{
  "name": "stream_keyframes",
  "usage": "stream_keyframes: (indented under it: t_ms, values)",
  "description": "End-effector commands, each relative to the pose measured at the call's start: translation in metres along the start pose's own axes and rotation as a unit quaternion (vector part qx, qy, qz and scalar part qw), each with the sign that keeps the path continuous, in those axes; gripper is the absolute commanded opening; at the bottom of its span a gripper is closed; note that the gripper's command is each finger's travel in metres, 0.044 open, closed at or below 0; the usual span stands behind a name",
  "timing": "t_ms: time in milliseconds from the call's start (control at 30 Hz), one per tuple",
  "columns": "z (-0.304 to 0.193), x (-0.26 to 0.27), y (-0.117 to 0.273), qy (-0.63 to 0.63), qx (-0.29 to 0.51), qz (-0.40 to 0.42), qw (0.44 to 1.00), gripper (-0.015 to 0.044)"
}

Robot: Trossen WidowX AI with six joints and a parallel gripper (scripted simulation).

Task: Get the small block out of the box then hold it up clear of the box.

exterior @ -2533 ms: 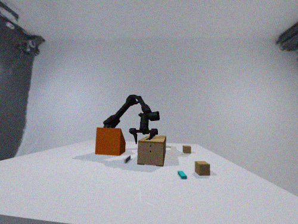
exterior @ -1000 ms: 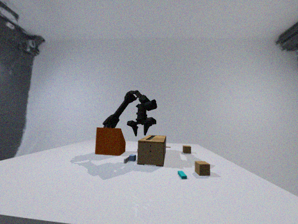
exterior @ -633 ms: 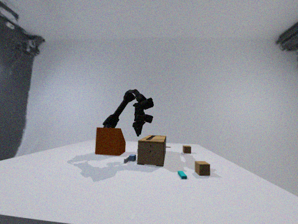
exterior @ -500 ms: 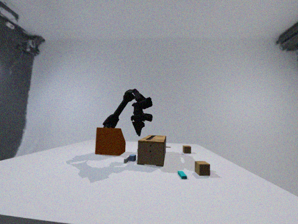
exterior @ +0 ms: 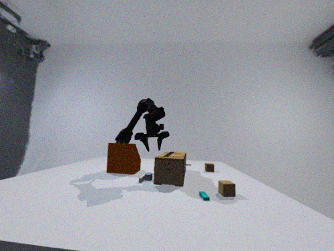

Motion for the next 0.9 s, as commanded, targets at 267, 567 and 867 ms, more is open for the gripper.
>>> stream_keyframes:
  t_ms: [267, 567, 867]
  values:
    - [-0.0089, -0.0128, 0.0051, -0.681, 0.060, 0.069, 0.726, 0.0285]
    - [-0.0108, -0.0172, 0.0087, -0.874, 0.105, 0.070, 0.470, 0.0285]
    - [-0.0109, -0.0173, 0.0088, -0.878, 0.106, 0.070, 0.462, 0.0285]
Point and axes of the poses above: the point midway between the two fingers, 35 mm back from their tips, its own y axis back along the fingers, its own x axis across the jaws, z = x × y, the point moved 1 cm from there along y, back along the fingers, and after that the axes turned 8 degrees about y, right-handed, at the moved point
